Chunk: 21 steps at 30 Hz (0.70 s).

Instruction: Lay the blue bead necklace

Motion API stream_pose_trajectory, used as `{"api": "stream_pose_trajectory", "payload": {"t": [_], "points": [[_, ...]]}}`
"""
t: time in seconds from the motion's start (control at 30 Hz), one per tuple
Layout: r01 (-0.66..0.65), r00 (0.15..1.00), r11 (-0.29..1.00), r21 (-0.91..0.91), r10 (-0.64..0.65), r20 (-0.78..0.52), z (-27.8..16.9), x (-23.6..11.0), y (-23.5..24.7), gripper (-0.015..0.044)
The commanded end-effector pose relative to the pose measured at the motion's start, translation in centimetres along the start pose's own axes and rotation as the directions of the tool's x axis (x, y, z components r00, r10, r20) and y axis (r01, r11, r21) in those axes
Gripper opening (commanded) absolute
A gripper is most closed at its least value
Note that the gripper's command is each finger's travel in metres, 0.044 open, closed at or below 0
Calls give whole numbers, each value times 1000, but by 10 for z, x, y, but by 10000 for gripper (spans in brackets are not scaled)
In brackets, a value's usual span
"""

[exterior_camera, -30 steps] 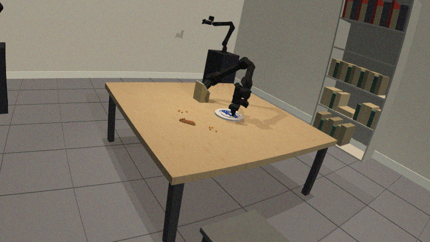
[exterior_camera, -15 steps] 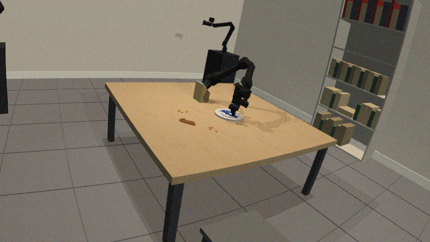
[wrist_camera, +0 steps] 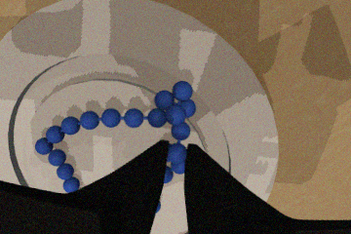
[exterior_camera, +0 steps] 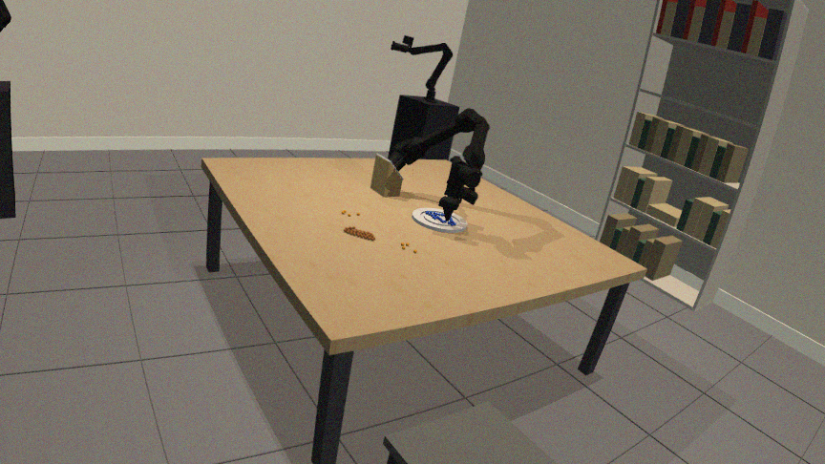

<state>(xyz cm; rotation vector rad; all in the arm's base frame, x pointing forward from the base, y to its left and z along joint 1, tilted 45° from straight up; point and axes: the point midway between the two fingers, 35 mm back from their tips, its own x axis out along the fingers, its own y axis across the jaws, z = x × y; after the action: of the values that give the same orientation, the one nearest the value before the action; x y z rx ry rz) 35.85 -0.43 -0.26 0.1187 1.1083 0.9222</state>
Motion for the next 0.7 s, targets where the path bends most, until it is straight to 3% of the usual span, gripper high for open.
{"api": "stream_pose_trajectory", "payload": {"t": [0.0, 0.67], "points": [[4, 1000, 1000, -4, -4, 3, 4, -2, -11, 0], [4, 1000, 1000, -4, -4, 4, 5, 10, -17, 0]]}}
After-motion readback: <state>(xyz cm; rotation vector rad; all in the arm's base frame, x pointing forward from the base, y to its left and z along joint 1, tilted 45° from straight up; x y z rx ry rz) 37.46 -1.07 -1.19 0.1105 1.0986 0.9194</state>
